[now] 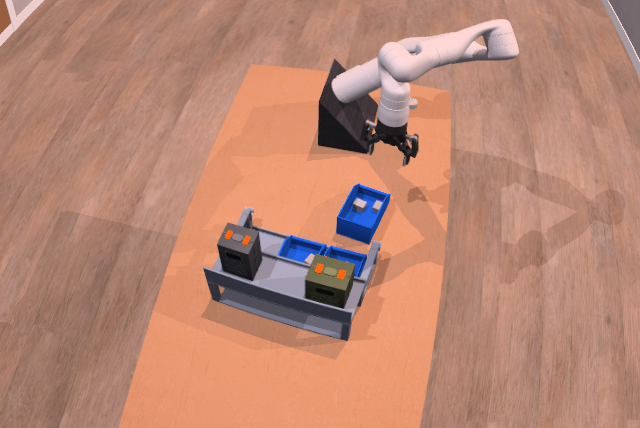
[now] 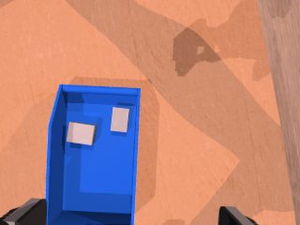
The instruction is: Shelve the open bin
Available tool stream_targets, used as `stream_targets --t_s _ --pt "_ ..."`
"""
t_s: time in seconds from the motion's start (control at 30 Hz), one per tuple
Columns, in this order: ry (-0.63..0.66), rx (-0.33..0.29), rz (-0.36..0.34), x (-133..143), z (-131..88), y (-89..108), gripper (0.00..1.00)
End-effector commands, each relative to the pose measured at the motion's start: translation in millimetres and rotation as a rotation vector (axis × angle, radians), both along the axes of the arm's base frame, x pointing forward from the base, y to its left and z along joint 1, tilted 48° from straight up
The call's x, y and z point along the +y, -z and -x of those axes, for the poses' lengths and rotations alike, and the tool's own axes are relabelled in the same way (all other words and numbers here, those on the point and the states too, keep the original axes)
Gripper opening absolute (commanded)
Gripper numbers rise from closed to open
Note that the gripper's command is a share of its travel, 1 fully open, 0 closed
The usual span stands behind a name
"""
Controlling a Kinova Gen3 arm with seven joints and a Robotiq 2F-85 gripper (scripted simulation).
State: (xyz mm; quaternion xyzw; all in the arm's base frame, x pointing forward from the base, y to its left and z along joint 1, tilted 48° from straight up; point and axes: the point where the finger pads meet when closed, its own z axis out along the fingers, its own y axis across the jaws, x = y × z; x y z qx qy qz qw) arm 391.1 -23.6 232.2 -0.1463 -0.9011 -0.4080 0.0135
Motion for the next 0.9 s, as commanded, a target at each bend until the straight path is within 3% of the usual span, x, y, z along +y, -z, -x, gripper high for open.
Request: stream_targets --t_s 0.0,0.87 --pt "0.005 -0.005 0.001 13.9 -3.8 14.1 1.0" --pt "0.005 -0.005 0.001 24.0 -5.2 23.3 1.0"
